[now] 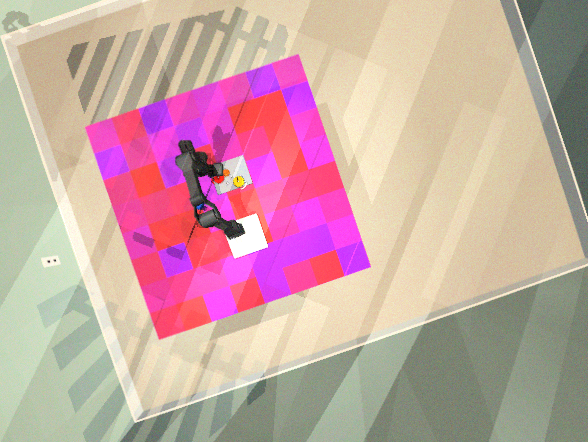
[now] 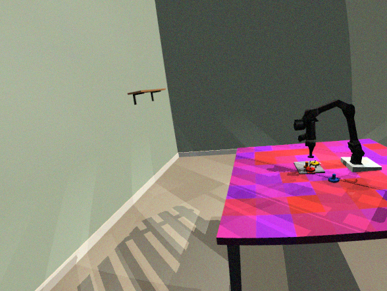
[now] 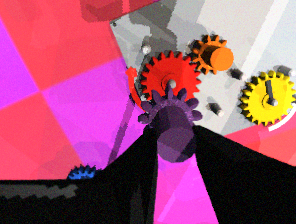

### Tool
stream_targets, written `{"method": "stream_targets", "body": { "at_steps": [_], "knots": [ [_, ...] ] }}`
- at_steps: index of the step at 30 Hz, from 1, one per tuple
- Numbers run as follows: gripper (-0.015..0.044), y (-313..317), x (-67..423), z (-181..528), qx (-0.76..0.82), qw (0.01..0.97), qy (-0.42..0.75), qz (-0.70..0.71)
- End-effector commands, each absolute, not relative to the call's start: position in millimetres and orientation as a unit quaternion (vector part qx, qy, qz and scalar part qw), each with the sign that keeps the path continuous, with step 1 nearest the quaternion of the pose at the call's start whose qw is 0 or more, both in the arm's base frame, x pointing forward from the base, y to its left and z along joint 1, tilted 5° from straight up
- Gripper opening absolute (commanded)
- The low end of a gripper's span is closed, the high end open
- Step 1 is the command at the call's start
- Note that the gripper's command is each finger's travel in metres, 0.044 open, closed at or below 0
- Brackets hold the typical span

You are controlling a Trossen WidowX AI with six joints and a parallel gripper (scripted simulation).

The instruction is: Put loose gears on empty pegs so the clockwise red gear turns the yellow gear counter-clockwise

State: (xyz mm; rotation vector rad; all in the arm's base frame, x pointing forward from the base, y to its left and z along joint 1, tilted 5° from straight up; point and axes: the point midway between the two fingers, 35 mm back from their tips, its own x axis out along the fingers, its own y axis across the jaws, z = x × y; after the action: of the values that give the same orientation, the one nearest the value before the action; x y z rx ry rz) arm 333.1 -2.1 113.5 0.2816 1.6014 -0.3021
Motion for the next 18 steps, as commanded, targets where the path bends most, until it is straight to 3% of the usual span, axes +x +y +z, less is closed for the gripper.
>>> {"method": "stream_targets", "body": {
  "at_steps": [1, 18],
  "knots": [
    [0.0000, -12, 331, 110, 0.122, 0.680, 0.711, -0.134],
    [0.0000, -55, 319, 89, 0.121, 0.679, 0.711, -0.138]
  ]
}}
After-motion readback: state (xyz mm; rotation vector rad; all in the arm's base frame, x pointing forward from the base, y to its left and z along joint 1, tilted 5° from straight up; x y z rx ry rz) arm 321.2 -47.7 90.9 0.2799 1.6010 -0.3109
